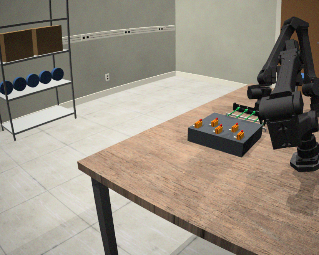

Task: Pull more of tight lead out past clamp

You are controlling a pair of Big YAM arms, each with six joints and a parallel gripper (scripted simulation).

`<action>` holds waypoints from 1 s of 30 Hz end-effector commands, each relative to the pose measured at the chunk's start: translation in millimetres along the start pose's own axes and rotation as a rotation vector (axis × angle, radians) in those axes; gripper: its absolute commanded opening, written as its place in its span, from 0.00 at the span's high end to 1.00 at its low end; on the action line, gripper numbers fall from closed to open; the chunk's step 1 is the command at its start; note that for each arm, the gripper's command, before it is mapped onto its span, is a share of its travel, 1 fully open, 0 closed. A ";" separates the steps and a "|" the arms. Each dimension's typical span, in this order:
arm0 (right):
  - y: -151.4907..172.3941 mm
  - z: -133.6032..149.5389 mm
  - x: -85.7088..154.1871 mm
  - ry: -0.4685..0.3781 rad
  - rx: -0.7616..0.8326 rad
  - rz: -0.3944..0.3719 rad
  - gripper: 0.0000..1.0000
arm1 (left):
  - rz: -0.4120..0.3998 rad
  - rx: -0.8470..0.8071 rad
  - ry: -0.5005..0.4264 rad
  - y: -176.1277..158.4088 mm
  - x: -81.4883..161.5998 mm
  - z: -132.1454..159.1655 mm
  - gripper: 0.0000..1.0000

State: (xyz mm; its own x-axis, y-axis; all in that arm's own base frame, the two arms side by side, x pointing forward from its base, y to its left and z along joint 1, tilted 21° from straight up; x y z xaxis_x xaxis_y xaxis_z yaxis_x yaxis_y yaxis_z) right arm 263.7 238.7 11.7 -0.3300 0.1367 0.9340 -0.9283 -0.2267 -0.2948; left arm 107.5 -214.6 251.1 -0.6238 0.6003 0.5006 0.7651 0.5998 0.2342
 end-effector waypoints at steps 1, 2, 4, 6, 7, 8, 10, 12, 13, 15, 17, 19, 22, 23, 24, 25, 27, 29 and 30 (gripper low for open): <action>-9.0 -5.5 3.0 -0.019 0.004 0.021 0.85 | 0.005 0.034 -0.038 4.6 11.0 -22.6 0.00; -9.0 -5.5 3.0 -0.019 0.004 0.021 0.85 | 0.005 0.034 -0.038 4.6 11.0 -22.6 0.00; -8.1 -5.0 3.0 -0.019 0.003 0.021 0.89 | 0.005 0.034 -0.038 4.6 11.0 -22.6 0.00; -8.1 -5.0 3.0 -0.019 0.003 0.021 0.91 | 0.005 0.034 -0.038 4.6 11.0 -22.6 0.00; -8.1 -5.0 3.0 -0.019 0.002 0.021 0.92 | 0.005 0.034 -0.038 4.6 11.0 -22.6 0.00; -8.1 -5.0 3.0 -0.019 0.002 0.021 0.92 | 0.005 0.034 -0.038 4.6 11.0 -22.6 0.00; -8.1 -4.4 4.4 -0.022 0.001 0.024 0.94 | 0.005 0.034 -0.038 4.6 11.0 -22.6 0.00; -8.1 -4.4 4.4 -0.022 0.001 0.024 0.96 | 0.005 0.034 -0.038 4.6 11.0 -22.6 0.00; -8.1 -4.4 4.4 -0.022 0.001 0.024 0.98 | 0.005 0.034 -0.038 4.6 11.0 -22.6 0.00; -9.2 -3.9 7.9 -0.028 -0.003 0.033 1.00 | 0.005 0.034 -0.038 4.6 11.0 -22.6 0.00; -9.2 -3.9 7.9 -0.028 -0.003 0.033 1.00 | 0.005 0.034 -0.038 4.6 11.0 -22.6 0.00; -9.9 -4.2 7.2 -0.029 -0.002 0.034 1.00 | 0.005 0.034 -0.038 4.6 11.0 -22.6 0.00; -18.3 -12.1 15.3 -0.048 -0.003 0.056 1.00 | 0.005 0.034 -0.038 4.6 11.0 -22.6 0.00; -18.6 -14.4 17.5 -0.053 0.000 0.060 1.00 | 0.005 0.034 -0.038 4.6 11.0 -22.6 0.00; -17.6 -14.8 19.6 -0.051 0.004 0.057 1.00 | 0.005 0.034 -0.038 4.6 11.0 -22.6 0.00; -17.6 -14.8 19.6 -0.051 0.004 0.057 1.00 | 0.005 0.034 -0.038 4.6 11.0 -22.6 0.00; -18.0 -15.2 21.7 -0.053 -0.004 0.058 1.00 | 0.005 0.034 -0.038 4.6 11.0 -22.6 0.00; -20.1 -16.6 26.7 -0.060 -0.008 0.064 1.00 | 0.005 0.034 -0.038 4.6 11.0 -22.6 0.00; -20.6 -16.9 29.3 -0.061 -0.010 0.064 1.00 | 0.005 0.034 -0.038 4.6 11.0 -22.6 0.00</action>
State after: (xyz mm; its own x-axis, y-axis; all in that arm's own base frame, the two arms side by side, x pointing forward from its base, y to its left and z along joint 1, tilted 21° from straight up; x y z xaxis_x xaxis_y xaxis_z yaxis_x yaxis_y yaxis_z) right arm 264.6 239.5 16.7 -0.3389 0.1278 0.9321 -0.9250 -0.2259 -0.3054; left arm 107.5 -214.6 251.1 -0.6238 0.6003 0.5006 0.7651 0.5998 0.2342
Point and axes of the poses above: on each arm, the point where the finger pads meet when closed, its own x axis back along the fingers, its own y axis across the jaws, z = x × y, the point moved 2 cm from there along x, back along the fingers, and after that the axes turned 10 degrees about x, right-handed, at the moved point
